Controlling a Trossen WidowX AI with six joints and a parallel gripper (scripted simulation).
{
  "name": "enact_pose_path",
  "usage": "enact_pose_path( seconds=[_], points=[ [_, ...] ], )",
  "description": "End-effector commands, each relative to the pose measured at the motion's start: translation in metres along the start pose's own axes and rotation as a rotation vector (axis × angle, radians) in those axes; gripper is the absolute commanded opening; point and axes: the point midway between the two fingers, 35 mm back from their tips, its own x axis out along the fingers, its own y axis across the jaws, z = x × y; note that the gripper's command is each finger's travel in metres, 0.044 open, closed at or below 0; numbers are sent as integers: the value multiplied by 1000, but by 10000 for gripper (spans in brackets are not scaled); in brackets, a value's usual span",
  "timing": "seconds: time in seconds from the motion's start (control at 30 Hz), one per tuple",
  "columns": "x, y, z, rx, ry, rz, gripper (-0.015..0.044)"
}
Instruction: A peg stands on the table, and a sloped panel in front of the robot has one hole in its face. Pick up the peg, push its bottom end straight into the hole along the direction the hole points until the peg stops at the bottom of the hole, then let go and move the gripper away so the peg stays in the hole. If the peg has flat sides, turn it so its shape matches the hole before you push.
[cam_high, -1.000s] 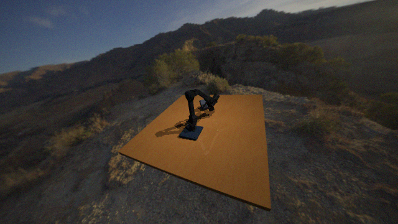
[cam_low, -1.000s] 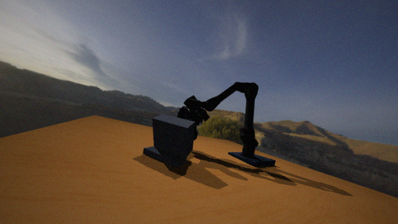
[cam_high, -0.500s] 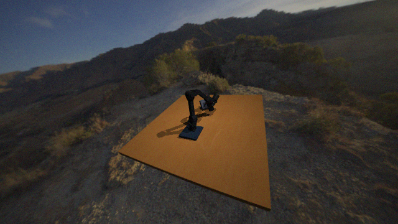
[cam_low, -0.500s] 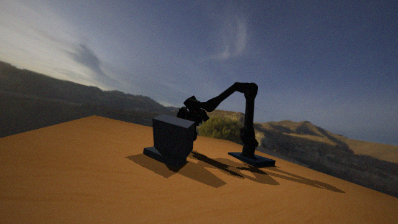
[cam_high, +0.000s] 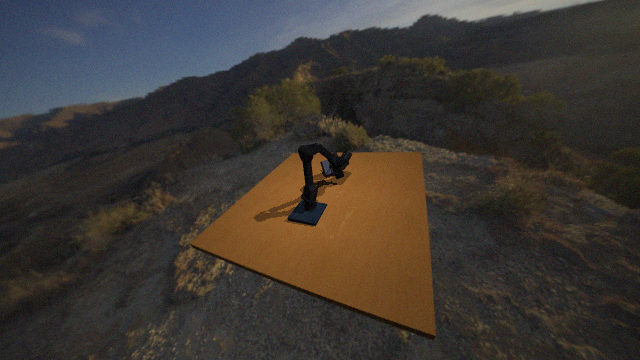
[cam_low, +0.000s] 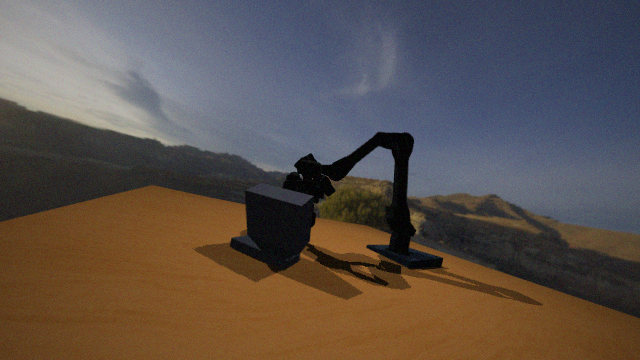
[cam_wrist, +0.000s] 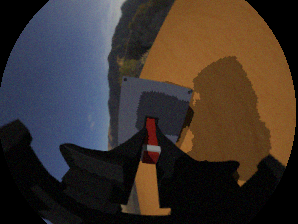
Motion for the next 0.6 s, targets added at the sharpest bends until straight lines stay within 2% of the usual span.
enact_pose_path(
  seconds=[0.0, 0.57],
  points=[
    [3, -2, -1, 8, 1, -4, 0],
    [14, -1, -1, 8, 1, -3, 0]
  ],
)
